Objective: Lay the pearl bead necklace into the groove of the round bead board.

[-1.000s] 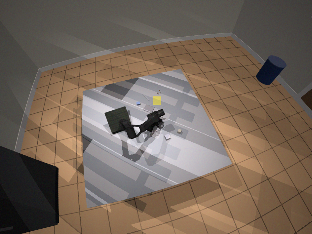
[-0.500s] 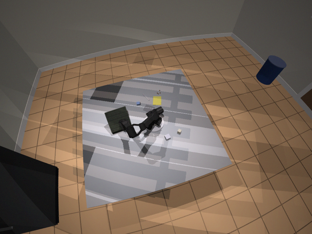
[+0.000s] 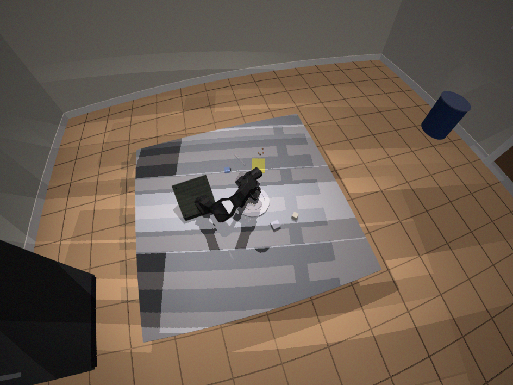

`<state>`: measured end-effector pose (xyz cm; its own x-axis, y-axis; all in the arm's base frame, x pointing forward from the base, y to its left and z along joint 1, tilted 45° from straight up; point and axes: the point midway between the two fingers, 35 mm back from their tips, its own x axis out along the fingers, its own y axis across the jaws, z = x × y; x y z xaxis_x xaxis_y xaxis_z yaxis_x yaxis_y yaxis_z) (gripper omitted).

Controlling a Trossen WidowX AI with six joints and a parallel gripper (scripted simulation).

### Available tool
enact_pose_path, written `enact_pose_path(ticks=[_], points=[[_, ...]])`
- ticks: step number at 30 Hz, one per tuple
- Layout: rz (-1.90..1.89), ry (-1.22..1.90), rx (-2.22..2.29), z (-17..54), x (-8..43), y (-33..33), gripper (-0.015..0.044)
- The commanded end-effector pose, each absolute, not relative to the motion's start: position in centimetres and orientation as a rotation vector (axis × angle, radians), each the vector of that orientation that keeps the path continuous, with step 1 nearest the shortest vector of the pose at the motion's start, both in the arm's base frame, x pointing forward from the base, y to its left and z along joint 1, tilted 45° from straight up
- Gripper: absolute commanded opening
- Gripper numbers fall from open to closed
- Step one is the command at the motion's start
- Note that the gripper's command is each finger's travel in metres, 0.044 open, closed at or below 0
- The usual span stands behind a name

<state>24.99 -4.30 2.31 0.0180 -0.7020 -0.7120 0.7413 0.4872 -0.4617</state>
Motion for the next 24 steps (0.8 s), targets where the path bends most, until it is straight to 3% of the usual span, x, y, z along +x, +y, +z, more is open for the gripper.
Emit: enact_pose_path(ticks=[1,23,24], points=[[-1.122,1.080,0.045,1.3,24.4,-3.4,0.0000],[-1.126,1.077,0.042,-0.7,23.7,-3.3,0.0000],[-1.117,1.067,0.053,-0.2,24.0,-2.8,0.0026]])
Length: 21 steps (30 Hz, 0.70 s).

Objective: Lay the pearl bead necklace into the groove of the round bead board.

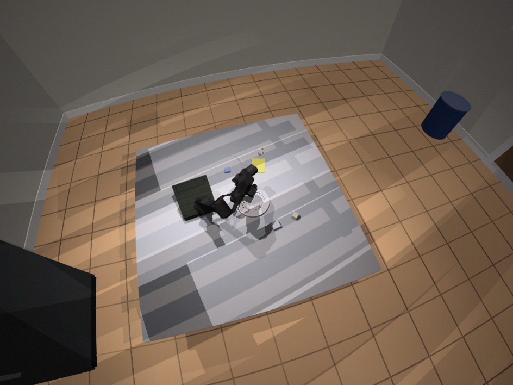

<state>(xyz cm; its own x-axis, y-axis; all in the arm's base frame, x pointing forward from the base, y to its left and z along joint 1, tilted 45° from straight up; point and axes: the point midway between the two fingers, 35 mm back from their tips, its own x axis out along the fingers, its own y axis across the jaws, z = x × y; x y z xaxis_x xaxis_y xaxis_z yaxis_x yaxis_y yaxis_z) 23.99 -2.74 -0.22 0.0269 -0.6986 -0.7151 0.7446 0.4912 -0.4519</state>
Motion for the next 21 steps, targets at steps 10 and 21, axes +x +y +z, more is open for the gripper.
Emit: enact_pose_path(ticks=[10,21], points=[[-1.117,1.067,0.053,-0.19,23.98,-2.76,0.0289],[-1.126,1.078,0.042,0.22,23.79,-2.42,0.0440]])
